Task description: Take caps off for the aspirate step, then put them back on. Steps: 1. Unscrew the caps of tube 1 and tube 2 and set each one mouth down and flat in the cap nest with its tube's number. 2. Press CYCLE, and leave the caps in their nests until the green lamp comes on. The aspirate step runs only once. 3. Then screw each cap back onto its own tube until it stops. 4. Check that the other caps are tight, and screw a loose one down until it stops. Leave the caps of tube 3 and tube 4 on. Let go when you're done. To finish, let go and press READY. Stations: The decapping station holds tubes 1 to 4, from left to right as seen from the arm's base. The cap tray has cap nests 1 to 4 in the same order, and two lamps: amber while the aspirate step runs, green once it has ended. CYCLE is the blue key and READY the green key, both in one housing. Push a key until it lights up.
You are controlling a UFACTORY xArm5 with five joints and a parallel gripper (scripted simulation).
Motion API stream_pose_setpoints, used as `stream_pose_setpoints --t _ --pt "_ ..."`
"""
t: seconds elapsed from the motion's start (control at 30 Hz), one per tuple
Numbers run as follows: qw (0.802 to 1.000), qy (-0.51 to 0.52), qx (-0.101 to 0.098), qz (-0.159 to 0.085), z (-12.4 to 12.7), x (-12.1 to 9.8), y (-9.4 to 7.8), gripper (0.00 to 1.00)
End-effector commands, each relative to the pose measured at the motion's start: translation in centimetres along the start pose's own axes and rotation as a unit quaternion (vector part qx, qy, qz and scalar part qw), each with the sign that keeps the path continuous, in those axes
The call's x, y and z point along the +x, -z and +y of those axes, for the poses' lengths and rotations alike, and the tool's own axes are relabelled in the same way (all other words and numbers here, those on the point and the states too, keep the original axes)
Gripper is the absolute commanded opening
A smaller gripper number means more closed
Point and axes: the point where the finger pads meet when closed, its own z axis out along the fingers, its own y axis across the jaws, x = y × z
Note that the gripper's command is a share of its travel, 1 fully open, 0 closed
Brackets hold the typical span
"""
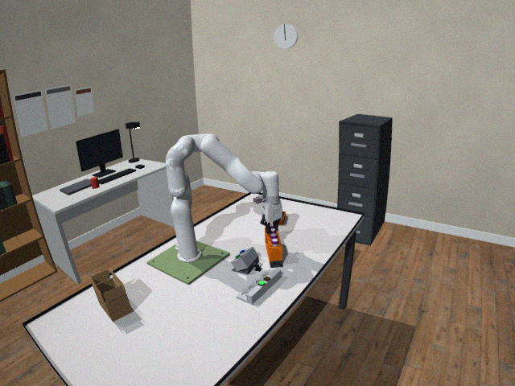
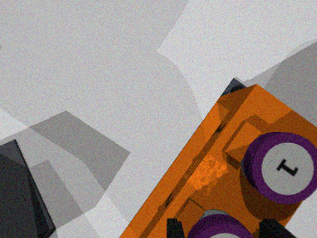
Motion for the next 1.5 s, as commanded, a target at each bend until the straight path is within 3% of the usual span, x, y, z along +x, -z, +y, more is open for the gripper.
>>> stream_pose_setpoints --t 0.0,0.2,0.23,0.7,0.93,1.03,1.47 --pt "0.996 0.085 0.000 -0.004 0.10 -0.07 0.14 0.46" --pt "0.996 0.085 0.000 -0.004 0.10 -0.07 0.14 0.46" --pt "0.996 0.085 0.000 -0.004 0.10 -0.07 0.14 0.00" --pt "0.996 0.085 0.000 -0.004 0.10 -0.07 0.14 0.00" --pt "0.996 -0.088 -0.001 -0.004 0.10 -0.07 0.11 0.00" --pt "0.995 -0.102 -0.001 -0.004 0.10 -0.07 0.10 0.00" --pt "0.937 -0.348 -0.002 -0.003 0.10 -0.07 0.06 0.00"
